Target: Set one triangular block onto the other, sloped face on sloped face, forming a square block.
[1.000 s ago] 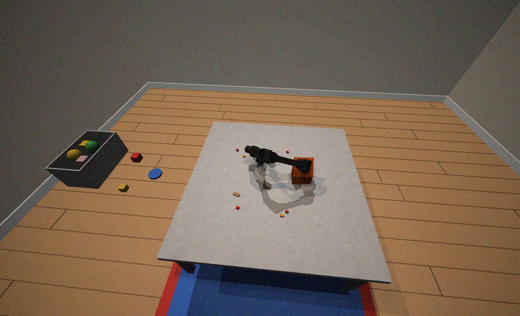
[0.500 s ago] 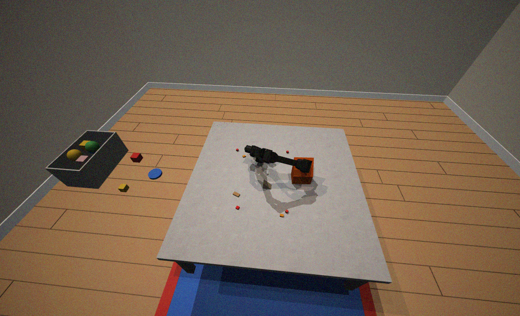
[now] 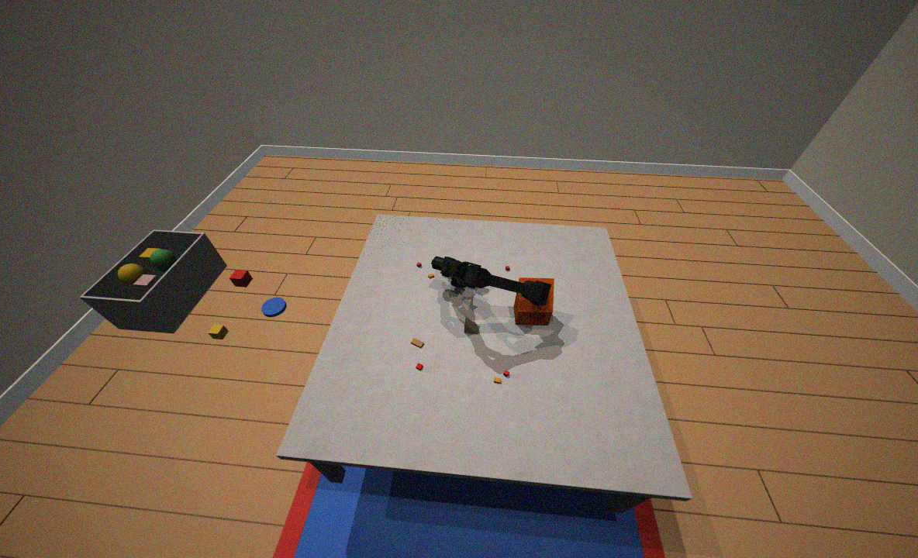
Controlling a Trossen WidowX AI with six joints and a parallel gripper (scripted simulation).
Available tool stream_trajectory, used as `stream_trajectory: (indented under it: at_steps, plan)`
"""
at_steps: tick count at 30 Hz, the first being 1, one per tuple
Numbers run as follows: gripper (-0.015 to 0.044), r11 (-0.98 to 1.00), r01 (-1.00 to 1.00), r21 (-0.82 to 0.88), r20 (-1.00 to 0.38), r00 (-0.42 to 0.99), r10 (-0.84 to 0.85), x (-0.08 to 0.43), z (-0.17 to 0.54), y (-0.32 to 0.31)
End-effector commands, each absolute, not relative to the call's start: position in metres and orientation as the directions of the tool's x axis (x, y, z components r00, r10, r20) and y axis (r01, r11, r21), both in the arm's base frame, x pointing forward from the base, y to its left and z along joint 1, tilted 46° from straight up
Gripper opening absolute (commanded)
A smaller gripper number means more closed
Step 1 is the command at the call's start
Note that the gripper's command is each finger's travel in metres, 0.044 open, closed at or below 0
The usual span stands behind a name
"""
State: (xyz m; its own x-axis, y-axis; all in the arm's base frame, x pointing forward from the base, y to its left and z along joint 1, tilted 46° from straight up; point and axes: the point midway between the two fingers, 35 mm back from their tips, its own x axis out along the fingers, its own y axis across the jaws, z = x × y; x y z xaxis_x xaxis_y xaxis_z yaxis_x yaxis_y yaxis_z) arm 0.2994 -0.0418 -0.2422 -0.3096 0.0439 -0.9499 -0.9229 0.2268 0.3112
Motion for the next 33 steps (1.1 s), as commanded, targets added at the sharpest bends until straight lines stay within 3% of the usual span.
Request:
stream_trajectory:
  at_steps: [1,26,33]
  plan:
    - [0.0,0.226,-0.923,0.311,-0.95,-0.31,0.043,0.3,-0.238,-0.046]
    - [0.0,0.228,-0.924,0.308,-0.951,-0.308,0.039,0.306,-0.172,-0.115]
    - [0.0,0.374,-0.861,0.345,-0.939,-0.311,0.149,0.302,-0.179,-0.117]
